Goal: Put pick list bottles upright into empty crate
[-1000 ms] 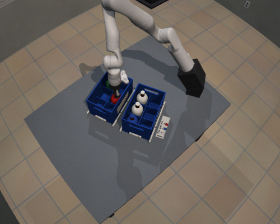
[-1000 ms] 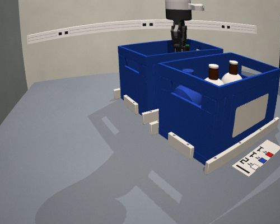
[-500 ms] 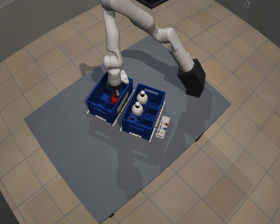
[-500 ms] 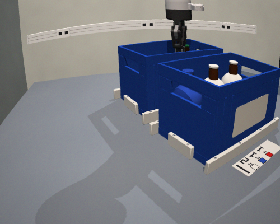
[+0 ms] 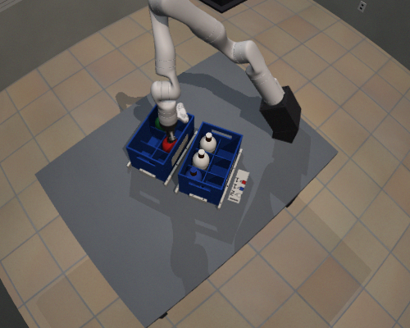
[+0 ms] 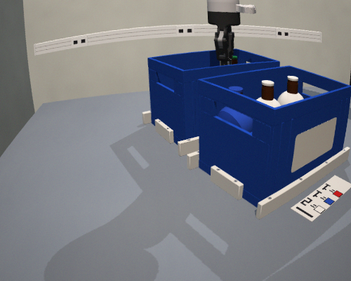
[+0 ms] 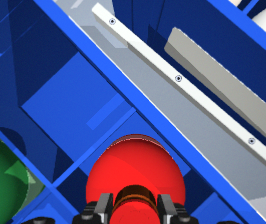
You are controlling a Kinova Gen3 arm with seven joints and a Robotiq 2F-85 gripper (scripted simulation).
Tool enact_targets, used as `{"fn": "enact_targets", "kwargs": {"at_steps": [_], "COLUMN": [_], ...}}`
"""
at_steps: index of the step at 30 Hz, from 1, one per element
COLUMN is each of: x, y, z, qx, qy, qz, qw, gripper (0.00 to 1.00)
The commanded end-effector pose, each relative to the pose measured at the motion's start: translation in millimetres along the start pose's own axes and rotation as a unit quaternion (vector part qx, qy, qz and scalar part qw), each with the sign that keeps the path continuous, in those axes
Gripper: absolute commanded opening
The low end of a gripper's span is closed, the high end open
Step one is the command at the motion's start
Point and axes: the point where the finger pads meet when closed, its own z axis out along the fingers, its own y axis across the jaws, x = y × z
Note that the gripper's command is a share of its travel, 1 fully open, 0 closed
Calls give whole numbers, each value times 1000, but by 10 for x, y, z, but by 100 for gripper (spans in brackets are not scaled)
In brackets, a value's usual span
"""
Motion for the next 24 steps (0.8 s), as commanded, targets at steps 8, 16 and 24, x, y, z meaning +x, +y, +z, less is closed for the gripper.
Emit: {"fn": "enact_targets", "kwargs": {"at_steps": [8,16,24], "x": [-4,-4,-4], "y": [3,3,2], "z": [-4,-4,-37], "qx": [0,0,0], "qy": [-1,-1,-1], "qz": [0,0,0], "qw": [1000,1000,1000], "gripper": [33,33,33]}}
